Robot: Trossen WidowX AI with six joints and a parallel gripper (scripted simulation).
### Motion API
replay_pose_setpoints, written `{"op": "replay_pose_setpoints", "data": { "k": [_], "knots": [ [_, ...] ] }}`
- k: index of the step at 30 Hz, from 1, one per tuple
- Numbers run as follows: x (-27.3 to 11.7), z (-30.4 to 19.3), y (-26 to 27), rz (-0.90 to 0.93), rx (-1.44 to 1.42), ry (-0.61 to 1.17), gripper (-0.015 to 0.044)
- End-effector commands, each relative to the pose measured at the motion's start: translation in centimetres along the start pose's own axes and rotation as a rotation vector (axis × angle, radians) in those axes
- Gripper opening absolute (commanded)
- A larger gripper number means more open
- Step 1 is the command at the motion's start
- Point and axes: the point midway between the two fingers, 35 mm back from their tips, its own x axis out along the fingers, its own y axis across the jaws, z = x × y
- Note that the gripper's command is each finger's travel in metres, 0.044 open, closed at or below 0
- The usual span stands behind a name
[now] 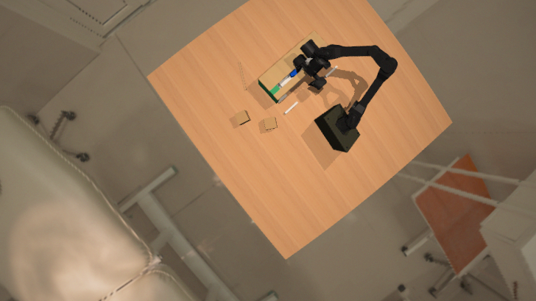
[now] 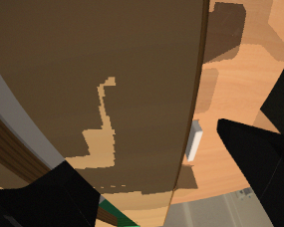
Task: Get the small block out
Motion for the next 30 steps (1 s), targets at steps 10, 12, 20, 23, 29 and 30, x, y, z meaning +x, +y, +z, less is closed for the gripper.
{"op": "replay_pose_setpoints", "data": {
  "k": [10,12,20,23,29,30],
  "knots": [
    [-0.1,0.5,-0.1,-0.005,0.003,0.005,0.04],
    [-0.1,0.5,-0.1,-0.005,0.003,0.005,0.04],
    [0.1,0.0,-0.1,-0.005,0.003,0.006,0.04],
    [0.2,-0.3,-0.1,-0.005,0.003,0.006,0.04],
    [0.4,-0.9,-0.1,-0.005,0.003,0.006,0.04],
    [0.5,-1.0,-0.1,-0.005,0.003,0.006,0.04]
  ]
}}
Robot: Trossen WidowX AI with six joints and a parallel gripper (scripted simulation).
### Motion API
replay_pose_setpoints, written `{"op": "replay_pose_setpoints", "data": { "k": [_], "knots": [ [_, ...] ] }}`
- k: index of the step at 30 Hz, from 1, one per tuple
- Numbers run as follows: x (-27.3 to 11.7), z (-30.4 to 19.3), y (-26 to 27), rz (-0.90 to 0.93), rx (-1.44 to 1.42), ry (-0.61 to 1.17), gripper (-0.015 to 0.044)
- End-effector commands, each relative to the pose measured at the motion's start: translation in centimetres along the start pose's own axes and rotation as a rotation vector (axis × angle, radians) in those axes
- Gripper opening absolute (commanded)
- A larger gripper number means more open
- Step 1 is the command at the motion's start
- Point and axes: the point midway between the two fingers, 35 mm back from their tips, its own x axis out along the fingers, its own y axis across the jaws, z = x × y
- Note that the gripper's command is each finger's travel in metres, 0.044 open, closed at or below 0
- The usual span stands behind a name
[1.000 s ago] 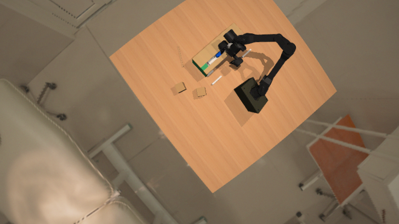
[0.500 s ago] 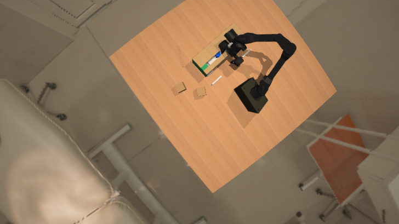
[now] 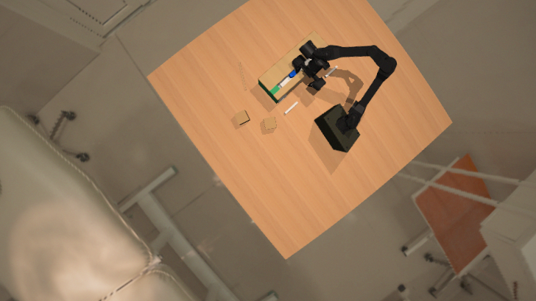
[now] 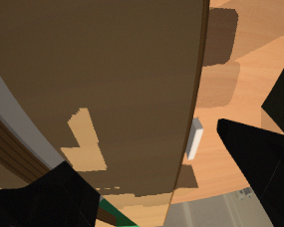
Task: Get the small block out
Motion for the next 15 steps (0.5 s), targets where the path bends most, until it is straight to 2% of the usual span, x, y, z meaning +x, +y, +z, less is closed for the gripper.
{"op": "replay_pose_setpoints", "data": {
  "k": [1,15],
  "knots": [
    [0.3,-0.5,-0.1,-0.004,0.003,0.006,0.04],
    [0.5,-1.1,-0.1,-0.004,0.003,0.006,0.04]
  ]
}}
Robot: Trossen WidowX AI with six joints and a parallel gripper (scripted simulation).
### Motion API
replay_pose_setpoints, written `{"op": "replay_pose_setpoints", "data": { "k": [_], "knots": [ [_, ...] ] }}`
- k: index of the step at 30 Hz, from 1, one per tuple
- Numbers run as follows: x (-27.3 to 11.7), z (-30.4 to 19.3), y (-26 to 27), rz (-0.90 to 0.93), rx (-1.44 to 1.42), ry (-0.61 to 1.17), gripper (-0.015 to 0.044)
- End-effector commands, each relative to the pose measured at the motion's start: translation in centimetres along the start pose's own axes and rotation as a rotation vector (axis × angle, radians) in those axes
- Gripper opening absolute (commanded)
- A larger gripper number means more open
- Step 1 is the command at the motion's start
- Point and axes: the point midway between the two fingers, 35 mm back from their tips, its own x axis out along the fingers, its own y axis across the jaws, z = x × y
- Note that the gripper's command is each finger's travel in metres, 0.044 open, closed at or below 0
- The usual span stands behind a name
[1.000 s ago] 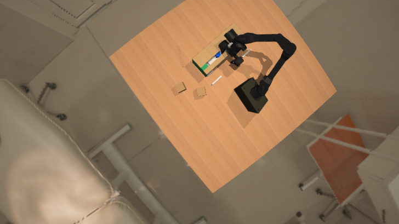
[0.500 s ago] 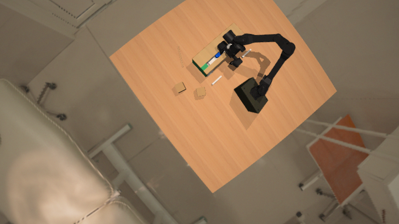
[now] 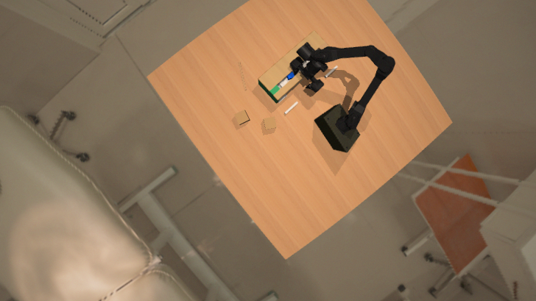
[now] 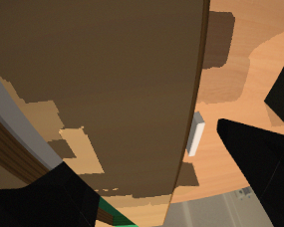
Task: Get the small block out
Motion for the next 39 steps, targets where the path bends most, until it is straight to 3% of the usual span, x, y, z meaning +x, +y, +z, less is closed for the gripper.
{"op": "replay_pose_setpoints", "data": {
  "k": [1,39],
  "knots": [
    [-0.1,0.4,0.0,-0.003,0.005,0.005,0.04],
    [0.9,-2.2,0.0,-0.003,0.005,0.006,0.04]
  ]
}}
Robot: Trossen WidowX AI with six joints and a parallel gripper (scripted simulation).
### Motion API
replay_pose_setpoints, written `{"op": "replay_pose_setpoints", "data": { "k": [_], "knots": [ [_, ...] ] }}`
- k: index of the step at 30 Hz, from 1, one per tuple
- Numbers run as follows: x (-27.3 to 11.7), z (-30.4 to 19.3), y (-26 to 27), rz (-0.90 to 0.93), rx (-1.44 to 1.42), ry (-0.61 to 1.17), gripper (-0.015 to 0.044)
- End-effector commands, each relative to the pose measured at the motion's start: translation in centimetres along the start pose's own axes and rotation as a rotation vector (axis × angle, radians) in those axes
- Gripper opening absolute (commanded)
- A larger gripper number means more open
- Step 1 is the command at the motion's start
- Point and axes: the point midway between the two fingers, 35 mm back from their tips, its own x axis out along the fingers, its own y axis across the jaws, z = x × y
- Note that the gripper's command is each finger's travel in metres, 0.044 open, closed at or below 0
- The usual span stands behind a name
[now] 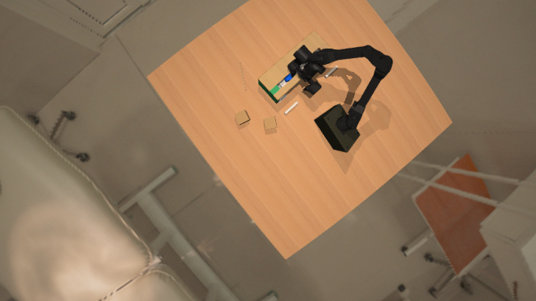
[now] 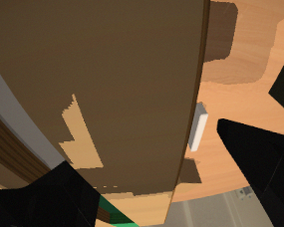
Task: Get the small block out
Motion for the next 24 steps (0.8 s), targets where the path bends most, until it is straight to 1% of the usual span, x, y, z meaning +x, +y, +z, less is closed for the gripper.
{"op": "replay_pose_setpoints", "data": {
  "k": [1,24],
  "knots": [
    [0.4,-1.0,-0.1,-0.005,0.003,0.006,0.04],
    [2.3,-6.6,-0.1,-0.004,0.003,0.009,0.04]
  ]
}}
